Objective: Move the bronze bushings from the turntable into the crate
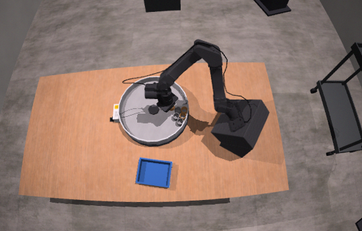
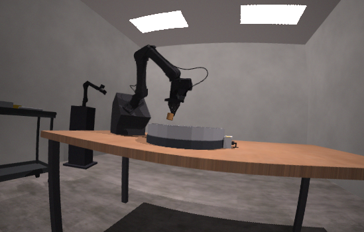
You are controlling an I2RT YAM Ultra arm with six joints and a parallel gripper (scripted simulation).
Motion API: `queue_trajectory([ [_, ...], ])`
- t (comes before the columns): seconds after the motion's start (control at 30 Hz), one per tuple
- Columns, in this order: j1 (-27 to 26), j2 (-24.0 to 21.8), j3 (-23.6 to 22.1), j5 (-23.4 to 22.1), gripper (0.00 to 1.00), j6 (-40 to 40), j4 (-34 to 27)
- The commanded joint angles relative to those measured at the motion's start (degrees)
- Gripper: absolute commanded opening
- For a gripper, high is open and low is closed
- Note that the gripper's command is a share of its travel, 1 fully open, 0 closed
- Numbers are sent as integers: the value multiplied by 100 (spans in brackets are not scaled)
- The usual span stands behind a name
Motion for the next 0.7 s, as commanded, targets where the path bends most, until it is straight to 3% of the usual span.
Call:
queue_trajectory([
  [0.0, 200, 78, 214, 168, 0, 161, -77],
  [0.17, 362, 157, 235, 267, 0, 299, -83],
  [0.2, 415, -11, 246, 299, 0, 357, -85],
  [0.67, 1852, 1221, 663, 1093, 0, 1677, -156],
])
